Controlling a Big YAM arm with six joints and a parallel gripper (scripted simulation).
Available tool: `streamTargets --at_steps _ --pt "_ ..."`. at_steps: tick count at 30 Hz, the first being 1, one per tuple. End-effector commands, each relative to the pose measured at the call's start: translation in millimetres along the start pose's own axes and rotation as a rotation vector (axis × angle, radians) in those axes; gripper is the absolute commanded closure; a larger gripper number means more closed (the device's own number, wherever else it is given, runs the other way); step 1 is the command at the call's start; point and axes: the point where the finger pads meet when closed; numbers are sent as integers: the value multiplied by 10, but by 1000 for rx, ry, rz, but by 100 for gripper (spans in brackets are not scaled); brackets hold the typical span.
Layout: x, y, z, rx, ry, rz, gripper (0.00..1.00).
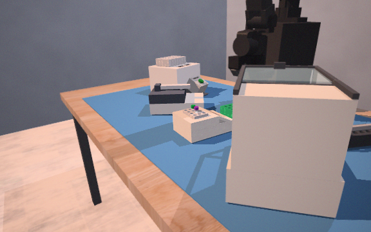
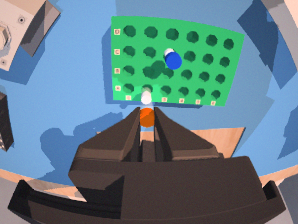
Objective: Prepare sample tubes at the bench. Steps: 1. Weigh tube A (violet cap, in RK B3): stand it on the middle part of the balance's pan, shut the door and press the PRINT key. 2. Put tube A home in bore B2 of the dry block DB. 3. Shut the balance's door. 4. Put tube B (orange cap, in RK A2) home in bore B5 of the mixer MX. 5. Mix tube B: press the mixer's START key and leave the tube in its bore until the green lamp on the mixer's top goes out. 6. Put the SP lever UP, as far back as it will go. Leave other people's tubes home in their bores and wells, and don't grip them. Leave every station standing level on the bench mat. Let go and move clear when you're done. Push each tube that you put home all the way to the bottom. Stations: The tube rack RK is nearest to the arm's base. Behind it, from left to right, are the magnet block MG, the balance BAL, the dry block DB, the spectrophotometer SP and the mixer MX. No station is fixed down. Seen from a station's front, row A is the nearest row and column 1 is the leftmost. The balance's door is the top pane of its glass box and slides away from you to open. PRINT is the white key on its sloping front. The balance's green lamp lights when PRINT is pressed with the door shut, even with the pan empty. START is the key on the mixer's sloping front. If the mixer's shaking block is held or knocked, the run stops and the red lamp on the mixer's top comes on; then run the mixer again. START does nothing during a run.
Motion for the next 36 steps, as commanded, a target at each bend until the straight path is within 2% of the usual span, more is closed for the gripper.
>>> streamTargets --at_steps 1,20,24,26,36 --pt "-75 -76 -96 17 -3 3 91" --pt "-69 -54 -365 13 -2 3 91" --pt "-71 -60 -377 13 -2 3 91" --pt "-94 -131 -334 36 -9 4 91" --pt "-93 -134 -333 36 -9 4 91"
Point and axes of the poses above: the point where the finger pads meet when closed, its own z axis out along the fingers, its own x axis across the jaws, y = z × x, and after that the axes turned 7 degrees about z, right-handed
